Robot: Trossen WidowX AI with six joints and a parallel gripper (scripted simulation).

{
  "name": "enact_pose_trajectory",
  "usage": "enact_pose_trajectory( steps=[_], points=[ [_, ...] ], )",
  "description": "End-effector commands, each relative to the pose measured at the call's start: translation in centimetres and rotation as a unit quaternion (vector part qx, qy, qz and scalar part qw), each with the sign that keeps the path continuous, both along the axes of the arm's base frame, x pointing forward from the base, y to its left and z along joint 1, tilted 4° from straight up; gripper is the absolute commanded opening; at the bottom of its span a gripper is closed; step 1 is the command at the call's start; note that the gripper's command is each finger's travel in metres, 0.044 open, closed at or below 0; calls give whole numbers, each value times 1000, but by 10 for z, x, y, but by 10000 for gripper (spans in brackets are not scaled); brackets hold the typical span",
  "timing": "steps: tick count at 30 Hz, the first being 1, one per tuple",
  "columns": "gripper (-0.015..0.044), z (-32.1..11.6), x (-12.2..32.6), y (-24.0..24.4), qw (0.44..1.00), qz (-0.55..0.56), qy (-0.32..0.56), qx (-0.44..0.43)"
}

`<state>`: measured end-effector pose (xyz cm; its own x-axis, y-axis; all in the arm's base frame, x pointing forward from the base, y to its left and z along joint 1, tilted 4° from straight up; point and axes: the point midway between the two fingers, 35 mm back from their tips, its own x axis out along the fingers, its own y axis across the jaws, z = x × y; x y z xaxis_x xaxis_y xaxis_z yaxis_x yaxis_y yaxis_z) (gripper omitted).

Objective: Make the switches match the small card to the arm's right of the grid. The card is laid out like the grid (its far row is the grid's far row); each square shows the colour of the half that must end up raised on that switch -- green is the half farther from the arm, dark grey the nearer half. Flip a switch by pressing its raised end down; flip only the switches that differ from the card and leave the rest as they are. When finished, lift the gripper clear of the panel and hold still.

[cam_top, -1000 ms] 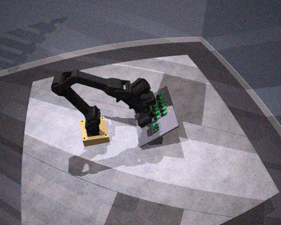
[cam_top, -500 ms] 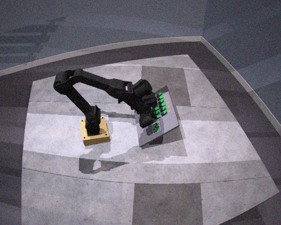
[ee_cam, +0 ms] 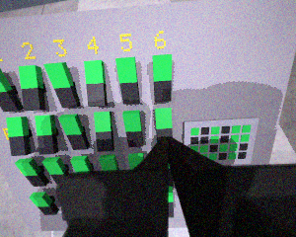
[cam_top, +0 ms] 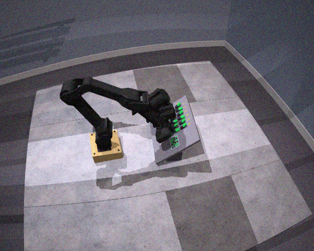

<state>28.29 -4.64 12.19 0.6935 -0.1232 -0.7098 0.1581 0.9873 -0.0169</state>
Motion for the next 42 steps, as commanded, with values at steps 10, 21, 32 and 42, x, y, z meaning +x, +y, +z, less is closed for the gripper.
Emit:
enact_pose_trajectory(
  steps=[10,21,32,42],
  points=[
    [0,-1,2,0,1000,3,-1,0],
    [0,-2,3,0,1000,3,-1,0],
    [0,-3,4,0,1000,3,-1,0],
    [0,-4,5,0,1000,3,-1,0]
  ],
)
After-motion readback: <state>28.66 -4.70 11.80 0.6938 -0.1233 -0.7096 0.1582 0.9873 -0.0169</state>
